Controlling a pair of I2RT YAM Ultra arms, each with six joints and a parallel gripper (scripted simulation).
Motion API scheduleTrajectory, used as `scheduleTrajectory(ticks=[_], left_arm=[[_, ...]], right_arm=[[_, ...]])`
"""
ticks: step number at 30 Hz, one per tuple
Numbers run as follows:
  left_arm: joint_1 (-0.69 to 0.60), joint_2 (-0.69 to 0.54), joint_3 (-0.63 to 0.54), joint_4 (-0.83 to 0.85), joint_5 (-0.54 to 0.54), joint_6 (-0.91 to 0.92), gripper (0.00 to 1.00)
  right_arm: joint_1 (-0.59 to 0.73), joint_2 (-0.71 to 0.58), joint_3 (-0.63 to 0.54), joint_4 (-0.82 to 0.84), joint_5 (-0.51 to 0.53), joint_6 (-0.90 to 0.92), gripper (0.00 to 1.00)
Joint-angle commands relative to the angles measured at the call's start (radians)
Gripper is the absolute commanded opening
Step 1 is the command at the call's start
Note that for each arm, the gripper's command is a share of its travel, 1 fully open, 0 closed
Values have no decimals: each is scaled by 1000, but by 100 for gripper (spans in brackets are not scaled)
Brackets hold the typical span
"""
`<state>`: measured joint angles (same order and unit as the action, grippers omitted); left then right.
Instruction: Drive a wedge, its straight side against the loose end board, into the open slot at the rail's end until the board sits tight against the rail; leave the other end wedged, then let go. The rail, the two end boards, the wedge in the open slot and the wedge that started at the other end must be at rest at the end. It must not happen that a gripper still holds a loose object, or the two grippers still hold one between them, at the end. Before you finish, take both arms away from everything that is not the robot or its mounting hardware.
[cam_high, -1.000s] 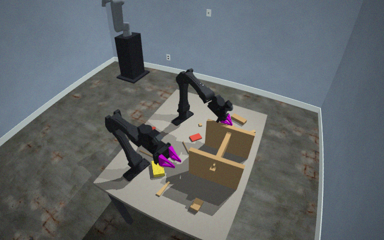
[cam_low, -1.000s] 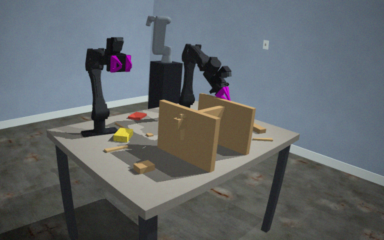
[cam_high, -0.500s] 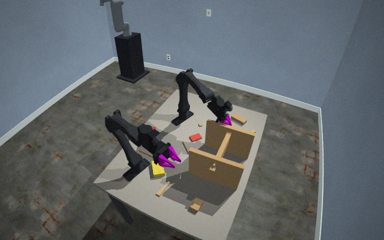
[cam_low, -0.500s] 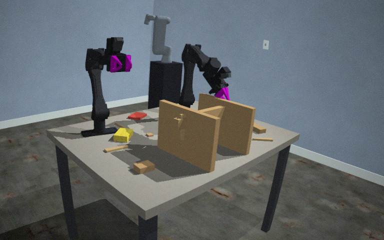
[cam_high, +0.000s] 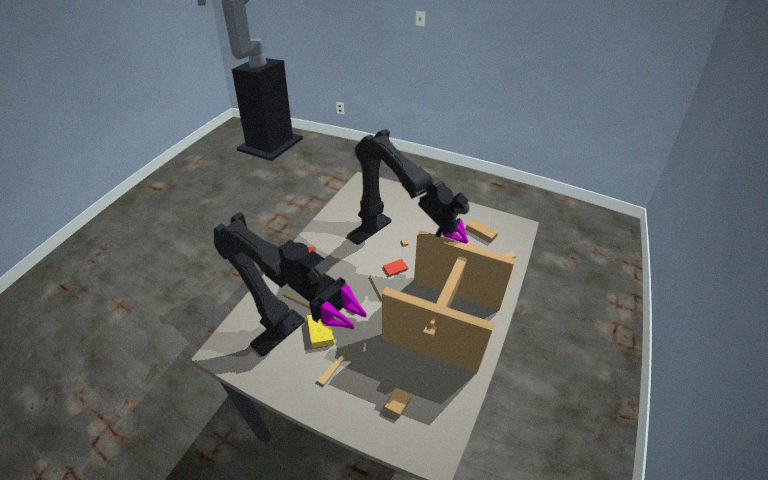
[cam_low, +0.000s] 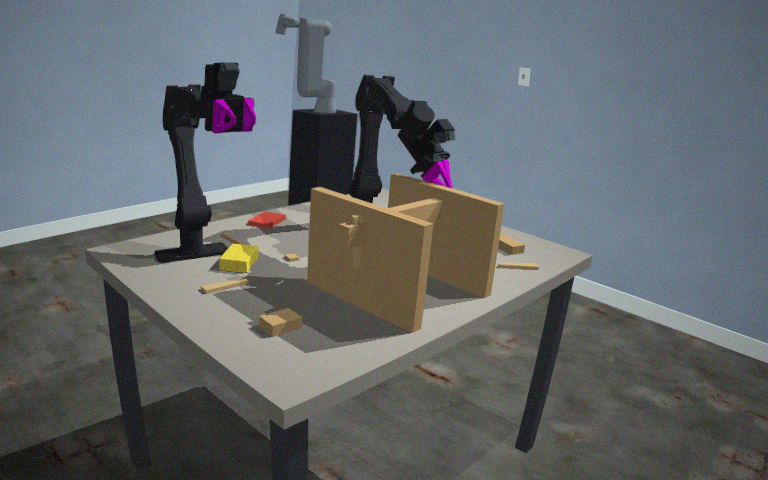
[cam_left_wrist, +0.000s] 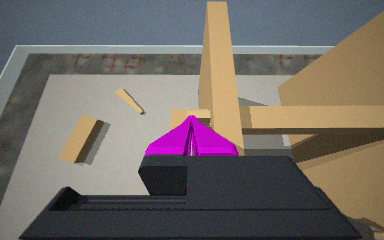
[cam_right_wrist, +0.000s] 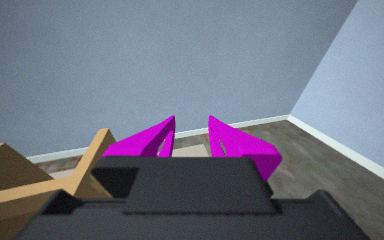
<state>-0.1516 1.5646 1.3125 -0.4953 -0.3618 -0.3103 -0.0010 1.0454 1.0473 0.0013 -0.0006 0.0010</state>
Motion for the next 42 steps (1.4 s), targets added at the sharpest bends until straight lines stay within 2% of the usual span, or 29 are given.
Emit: scheduleTrajectory(ticks=[1,2,6,7,8,12,15,32,33,37,38,42], left_arm=[[9,-10,32,-16,-1,1,0],[9,26,28,-27,8,1,0],[16,34,-67,8,19,5,0],[9,-20,-5,-4,4,1,0],[1,-24,8,-3,1,2,0],[-1,19,21,-2,-1,3,0],[-2,-17,34,-9,-1,3,0],[-2,-28,60,-39,-1,3,0],[-1,24,59,-52,10,3,0],[9,33,-40,1,22,8,0],[-1,-33,21,-27,8,3,0],[-1,-14,43,-44,3,8,0]], right_arm=[[11,1,38,-10,7,-5,41],[11,1,38,-10,7,-5,41],[11,1,38,-10,7,-5,41],[11,1,38,-10,7,-5,41],[11,1,38,-10,7,-5,41],[11,1,38,-10,7,-5,41],[11,1,38,-10,7,-5,41],[11,1,38,-10,7,-5,41],[11,1,38,-10,7,-5,41],[11,1,38,-10,7,-5,41],[11,1,38,-10,7,-5,41],[11,1,38,-10,7,-5,41]])
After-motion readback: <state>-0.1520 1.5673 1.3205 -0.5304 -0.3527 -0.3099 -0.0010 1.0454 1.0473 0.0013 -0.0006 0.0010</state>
